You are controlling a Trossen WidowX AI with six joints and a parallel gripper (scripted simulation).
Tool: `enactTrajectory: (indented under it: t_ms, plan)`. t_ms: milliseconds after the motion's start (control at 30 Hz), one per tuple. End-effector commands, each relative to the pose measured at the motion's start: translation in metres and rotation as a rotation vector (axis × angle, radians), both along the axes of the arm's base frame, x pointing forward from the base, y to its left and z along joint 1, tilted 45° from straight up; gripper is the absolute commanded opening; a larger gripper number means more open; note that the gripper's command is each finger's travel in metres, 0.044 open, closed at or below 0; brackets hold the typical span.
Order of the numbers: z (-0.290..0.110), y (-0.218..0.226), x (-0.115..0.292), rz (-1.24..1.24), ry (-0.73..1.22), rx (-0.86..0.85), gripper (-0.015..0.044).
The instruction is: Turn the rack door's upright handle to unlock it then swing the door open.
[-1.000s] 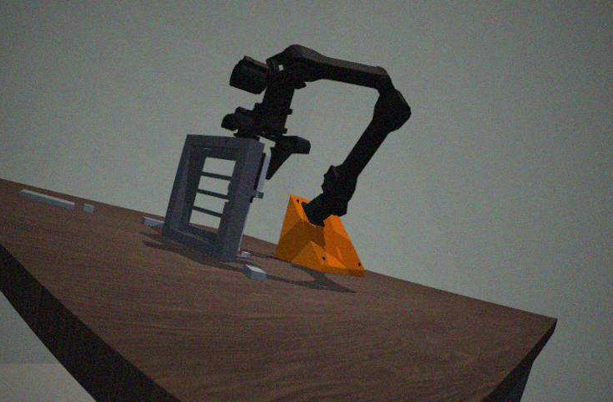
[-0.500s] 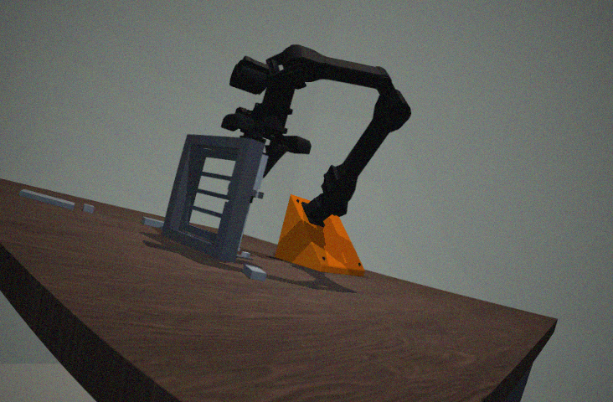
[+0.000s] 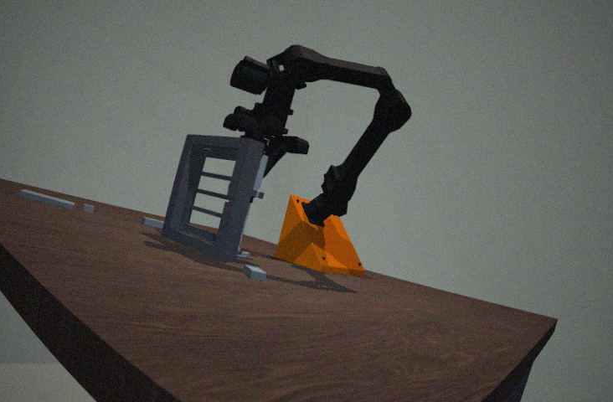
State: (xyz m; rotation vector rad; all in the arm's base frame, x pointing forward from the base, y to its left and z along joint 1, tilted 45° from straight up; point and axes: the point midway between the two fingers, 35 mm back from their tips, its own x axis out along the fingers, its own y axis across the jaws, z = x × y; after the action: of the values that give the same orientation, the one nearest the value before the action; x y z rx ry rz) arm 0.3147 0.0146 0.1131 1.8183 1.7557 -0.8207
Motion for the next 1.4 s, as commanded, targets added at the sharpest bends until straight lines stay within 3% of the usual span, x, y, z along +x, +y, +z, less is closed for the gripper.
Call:
enactTrajectory:
  t_ms: [0, 1367]
  plan:
    - [-0.003, -0.002, -0.006, 0.060, -0.053, -0.002, 0.0011]
    - [-0.030, -0.029, -0.055, 0.548, -0.539, 0.000, 0.0011]
